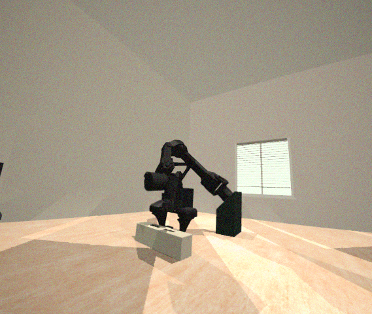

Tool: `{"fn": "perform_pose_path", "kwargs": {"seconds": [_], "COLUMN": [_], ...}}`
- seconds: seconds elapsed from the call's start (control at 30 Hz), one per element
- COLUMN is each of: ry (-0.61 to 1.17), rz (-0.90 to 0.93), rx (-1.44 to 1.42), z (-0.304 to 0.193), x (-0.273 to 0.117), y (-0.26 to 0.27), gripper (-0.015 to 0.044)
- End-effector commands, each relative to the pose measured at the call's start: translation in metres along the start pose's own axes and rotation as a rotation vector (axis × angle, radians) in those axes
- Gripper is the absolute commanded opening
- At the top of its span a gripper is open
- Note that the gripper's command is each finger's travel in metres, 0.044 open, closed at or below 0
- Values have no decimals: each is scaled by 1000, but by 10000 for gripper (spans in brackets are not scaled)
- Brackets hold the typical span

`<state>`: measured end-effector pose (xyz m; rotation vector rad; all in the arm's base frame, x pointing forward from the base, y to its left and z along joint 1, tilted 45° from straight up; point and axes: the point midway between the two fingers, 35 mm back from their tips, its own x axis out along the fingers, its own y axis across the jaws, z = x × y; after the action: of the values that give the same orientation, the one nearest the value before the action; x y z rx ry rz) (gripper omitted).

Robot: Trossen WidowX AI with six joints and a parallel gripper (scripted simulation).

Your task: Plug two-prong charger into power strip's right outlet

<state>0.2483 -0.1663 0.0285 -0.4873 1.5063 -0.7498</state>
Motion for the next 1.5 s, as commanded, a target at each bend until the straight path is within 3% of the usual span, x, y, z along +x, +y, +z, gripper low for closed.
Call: {"fn": "perform_pose_path", "kwargs": {"seconds": [0.0, 1.0, 1.47], "ry": [-5, -7, -608], "rz": [3, 0, 5], "rx": [1, -1, -1], "z": [-5, -34, -20], "x": [0, 2, -77], "y": [-1, 1, 1], "gripper": [440, 440, 440]}}
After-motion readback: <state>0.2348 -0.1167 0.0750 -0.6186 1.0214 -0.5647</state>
